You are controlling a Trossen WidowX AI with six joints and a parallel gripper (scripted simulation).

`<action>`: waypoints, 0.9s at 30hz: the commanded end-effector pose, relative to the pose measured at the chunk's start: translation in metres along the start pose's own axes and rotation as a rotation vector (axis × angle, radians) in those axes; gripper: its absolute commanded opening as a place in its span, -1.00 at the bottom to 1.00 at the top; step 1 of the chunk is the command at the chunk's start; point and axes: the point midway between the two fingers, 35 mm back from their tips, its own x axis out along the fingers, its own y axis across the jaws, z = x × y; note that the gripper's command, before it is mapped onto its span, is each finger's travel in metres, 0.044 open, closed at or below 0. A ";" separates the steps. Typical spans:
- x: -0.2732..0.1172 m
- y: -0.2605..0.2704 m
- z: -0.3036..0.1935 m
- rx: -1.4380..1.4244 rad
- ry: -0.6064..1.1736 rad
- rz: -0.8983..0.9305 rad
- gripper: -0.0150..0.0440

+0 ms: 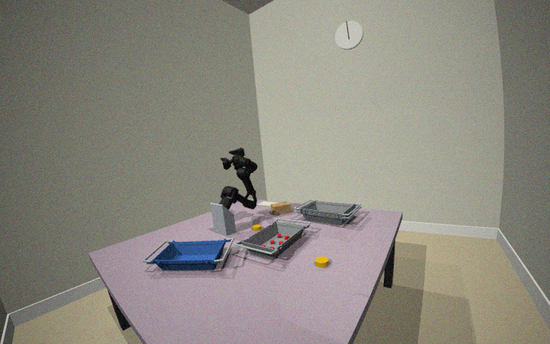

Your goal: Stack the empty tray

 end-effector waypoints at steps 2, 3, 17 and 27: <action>0.000 0.000 0.000 0.000 0.000 0.000 0.69; 0.000 0.000 0.000 0.000 0.000 0.000 0.60; -0.026 0.023 -0.121 -0.388 0.450 0.182 -0.21; -0.133 -0.002 -0.246 -0.779 1.069 0.450 -0.21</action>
